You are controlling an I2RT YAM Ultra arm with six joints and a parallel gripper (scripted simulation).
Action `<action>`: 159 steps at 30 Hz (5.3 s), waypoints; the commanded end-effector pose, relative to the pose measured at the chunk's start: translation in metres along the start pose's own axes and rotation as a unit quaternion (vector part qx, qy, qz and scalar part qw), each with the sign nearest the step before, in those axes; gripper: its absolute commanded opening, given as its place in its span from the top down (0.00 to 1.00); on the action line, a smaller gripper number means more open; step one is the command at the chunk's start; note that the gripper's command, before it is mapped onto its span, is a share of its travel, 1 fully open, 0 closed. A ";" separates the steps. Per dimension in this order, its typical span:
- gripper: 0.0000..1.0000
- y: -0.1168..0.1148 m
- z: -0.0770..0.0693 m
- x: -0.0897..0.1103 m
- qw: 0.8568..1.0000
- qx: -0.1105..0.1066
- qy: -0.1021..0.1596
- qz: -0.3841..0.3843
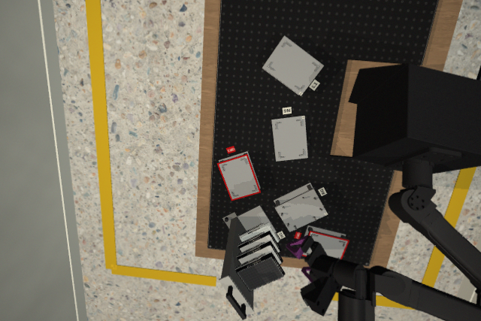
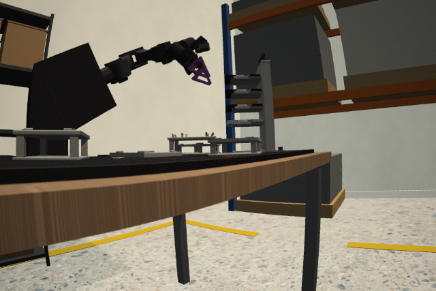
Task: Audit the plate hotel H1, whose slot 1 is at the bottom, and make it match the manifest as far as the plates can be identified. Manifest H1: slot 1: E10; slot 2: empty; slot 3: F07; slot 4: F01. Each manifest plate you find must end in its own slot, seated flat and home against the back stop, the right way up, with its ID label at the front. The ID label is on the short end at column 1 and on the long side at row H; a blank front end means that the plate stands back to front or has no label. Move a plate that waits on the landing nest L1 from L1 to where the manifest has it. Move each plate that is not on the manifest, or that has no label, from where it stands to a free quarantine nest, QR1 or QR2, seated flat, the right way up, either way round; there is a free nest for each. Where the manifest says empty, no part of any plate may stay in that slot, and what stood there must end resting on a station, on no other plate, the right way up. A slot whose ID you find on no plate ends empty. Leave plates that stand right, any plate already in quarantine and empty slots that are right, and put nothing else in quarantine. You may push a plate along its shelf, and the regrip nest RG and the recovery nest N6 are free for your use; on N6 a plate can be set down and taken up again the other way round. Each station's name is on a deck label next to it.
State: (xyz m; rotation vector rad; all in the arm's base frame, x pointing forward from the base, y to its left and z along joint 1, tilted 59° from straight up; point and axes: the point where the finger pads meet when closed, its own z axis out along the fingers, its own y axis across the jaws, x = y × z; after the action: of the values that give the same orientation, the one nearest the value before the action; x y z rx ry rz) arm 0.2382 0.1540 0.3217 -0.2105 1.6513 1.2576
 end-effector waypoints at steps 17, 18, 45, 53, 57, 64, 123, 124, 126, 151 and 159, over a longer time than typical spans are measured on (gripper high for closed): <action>0.00 0.001 -0.001 -0.003 1.000 0.002 -0.008 -0.005; 0.00 0.000 -0.003 -0.002 1.000 0.002 -0.008 -0.005; 0.00 0.000 -0.011 0.026 1.000 0.002 -0.008 -0.005; 0.00 0.001 -0.002 0.035 1.000 0.002 -0.008 -0.005; 0.00 0.001 0.001 0.037 1.000 0.002 -0.008 -0.005; 0.00 0.000 0.009 0.046 1.000 0.002 -0.008 -0.004; 0.00 0.000 0.038 0.032 1.000 0.002 -0.009 -0.004; 0.00 0.000 0.038 0.032 1.000 0.002 -0.009 -0.004; 0.00 0.000 0.038 0.032 1.000 0.002 -0.009 -0.004; 0.00 0.000 0.038 0.032 1.000 0.002 -0.009 -0.004; 0.00 0.000 0.038 0.032 1.000 0.002 -0.009 -0.004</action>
State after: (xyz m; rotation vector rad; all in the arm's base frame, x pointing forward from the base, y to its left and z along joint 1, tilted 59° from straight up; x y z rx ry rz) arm 0.2422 0.2008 0.2944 -0.2157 1.6509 1.2591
